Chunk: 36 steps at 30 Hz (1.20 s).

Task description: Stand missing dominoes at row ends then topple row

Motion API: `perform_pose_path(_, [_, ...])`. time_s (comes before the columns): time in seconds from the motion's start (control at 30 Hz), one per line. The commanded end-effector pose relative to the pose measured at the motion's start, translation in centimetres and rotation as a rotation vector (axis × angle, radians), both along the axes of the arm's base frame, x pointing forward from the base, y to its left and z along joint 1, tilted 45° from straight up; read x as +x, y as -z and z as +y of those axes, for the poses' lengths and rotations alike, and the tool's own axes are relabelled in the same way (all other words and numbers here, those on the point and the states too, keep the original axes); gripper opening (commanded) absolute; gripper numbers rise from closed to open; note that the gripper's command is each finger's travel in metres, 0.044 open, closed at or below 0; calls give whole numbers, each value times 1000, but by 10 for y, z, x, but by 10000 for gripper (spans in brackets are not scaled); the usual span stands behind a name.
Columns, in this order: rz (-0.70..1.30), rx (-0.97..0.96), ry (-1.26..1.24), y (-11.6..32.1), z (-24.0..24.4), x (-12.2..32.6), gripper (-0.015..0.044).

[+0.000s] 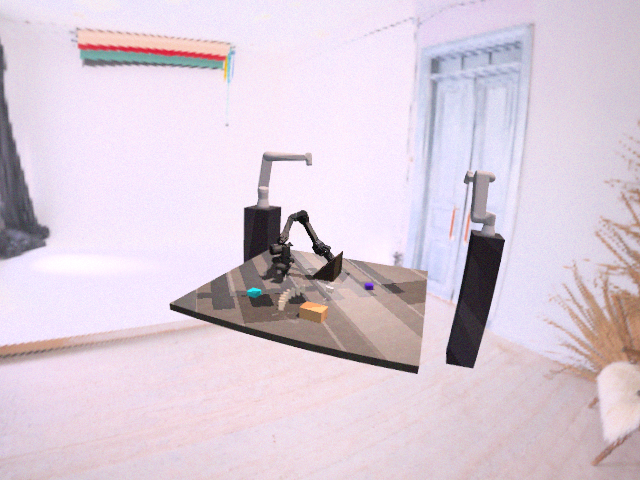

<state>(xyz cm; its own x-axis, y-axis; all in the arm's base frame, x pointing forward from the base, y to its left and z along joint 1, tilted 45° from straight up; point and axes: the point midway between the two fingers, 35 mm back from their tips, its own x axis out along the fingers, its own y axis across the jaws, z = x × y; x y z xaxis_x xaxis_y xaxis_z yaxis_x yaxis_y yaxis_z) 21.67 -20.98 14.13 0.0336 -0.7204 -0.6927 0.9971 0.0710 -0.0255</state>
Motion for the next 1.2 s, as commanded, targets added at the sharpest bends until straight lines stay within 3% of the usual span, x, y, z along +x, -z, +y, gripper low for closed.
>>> perform_pose_path(0.0, [3, 2, -5, 1, 0, 0, 107])
perform_pose_path(0.13, [1, 16, -2, -12, 17, 5, 107])
perform_pose_path(0.4, [3, 10, 0, -91, 95, -3, 107])
perform_pose_path(0.63, [3, 8, 0, -93, 97, -4, 107])
perform_pose_path(0.97, [279, 44, -307, -46, 146, 50, 107])
perform_pose_path(1.17, [555, 22, -576, 11, 204, 86, 107])
